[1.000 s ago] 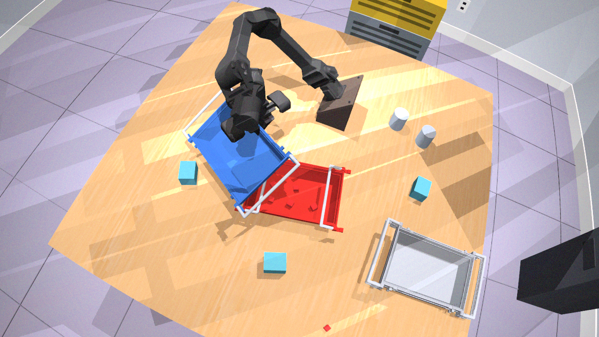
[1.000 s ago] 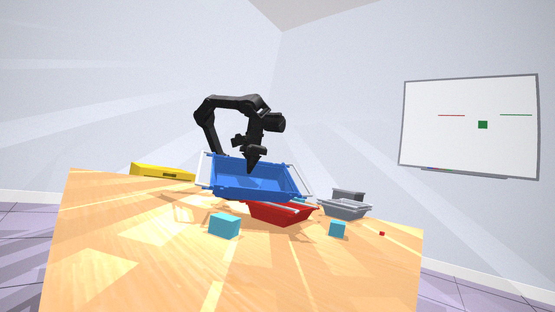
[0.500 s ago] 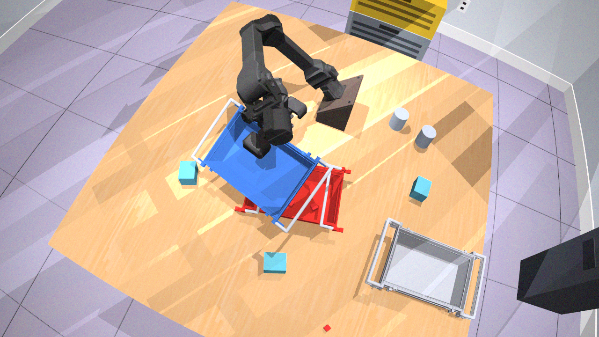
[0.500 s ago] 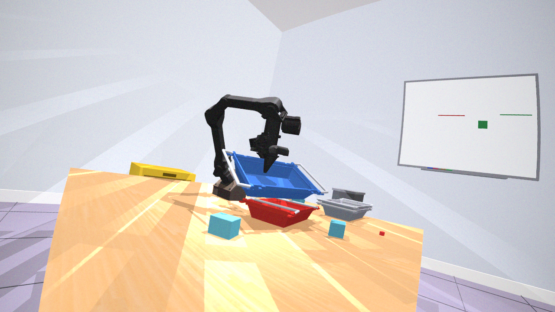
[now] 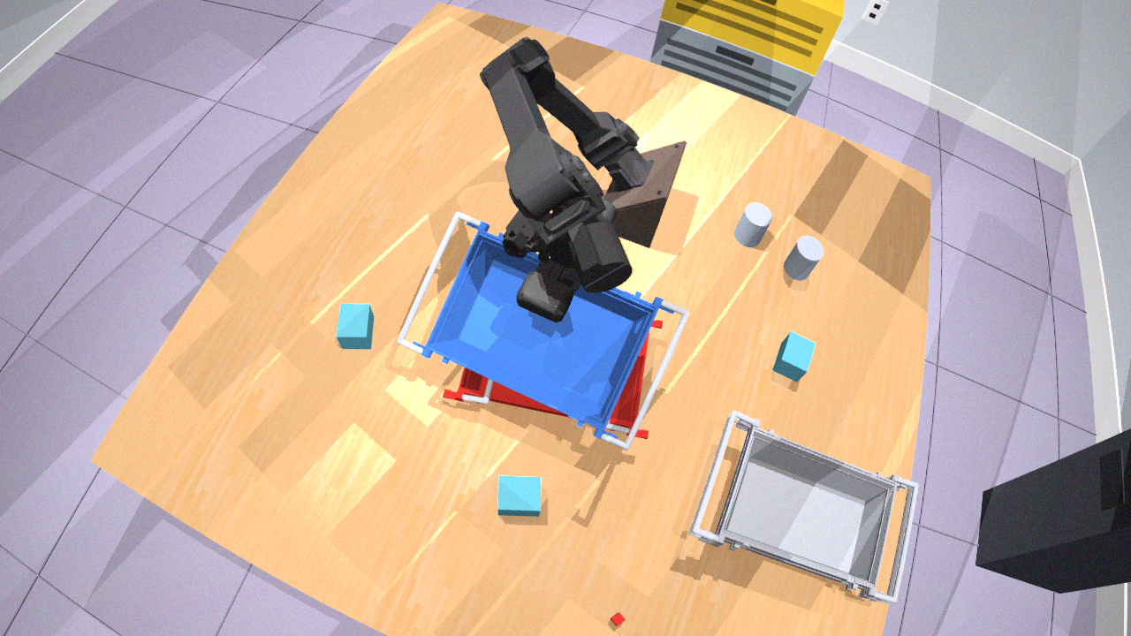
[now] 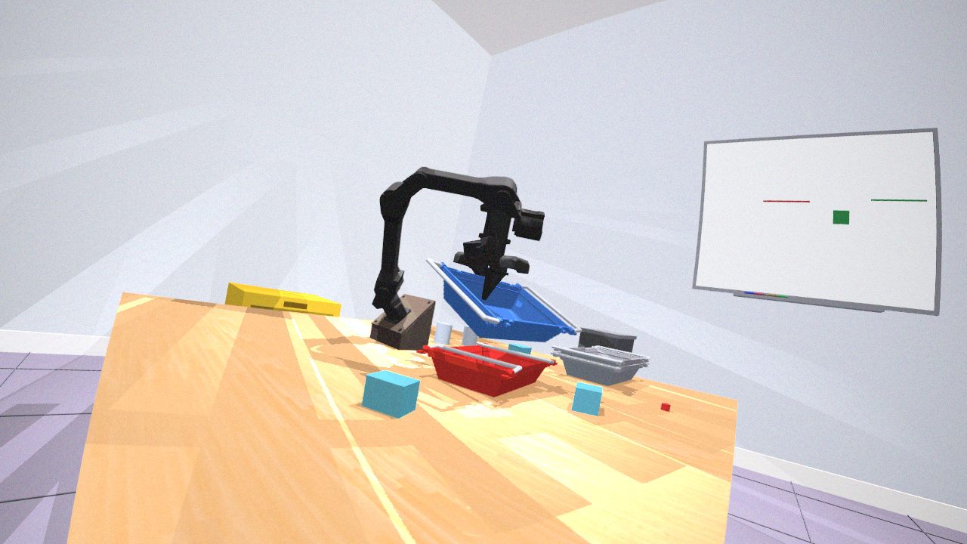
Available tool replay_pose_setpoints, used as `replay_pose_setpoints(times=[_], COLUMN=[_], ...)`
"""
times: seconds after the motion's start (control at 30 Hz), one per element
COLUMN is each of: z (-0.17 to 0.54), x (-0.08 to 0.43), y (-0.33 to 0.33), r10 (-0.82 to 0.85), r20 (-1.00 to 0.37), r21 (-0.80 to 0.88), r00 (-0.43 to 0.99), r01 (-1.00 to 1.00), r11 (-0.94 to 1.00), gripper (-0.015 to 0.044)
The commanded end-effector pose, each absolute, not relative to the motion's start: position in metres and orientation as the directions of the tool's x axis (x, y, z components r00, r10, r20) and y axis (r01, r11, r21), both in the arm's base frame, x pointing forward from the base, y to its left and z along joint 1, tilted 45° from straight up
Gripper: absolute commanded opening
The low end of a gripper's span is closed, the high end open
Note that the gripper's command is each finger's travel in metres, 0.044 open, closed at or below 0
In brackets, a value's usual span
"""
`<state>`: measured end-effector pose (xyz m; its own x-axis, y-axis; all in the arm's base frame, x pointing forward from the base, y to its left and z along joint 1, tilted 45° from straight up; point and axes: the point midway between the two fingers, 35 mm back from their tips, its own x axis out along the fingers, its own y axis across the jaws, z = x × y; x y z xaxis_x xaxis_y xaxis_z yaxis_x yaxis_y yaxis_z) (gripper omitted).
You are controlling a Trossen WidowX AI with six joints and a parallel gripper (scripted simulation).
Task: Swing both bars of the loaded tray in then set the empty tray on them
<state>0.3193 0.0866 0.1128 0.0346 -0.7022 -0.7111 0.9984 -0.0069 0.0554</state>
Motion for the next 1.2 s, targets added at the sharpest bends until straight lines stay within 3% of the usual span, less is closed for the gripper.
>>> replay_pose_setpoints(times=[0.0,1.0,1.17], z=[0.1122,0.1122,0.1056], x=[0.3202,0.3202,0.3192], y=[0.1016,0.1016,0.1084], r10=[-0.699,-0.699,-0.697], r20=[-0.712,-0.712,-0.715], r21=[0.051,0.051,-0.011], r00=[0.063,0.063,0.057], r01=[0.998,0.998,0.996], r11=[0.039,0.039,0.094], gripper=[0.0,0.0,0.0])
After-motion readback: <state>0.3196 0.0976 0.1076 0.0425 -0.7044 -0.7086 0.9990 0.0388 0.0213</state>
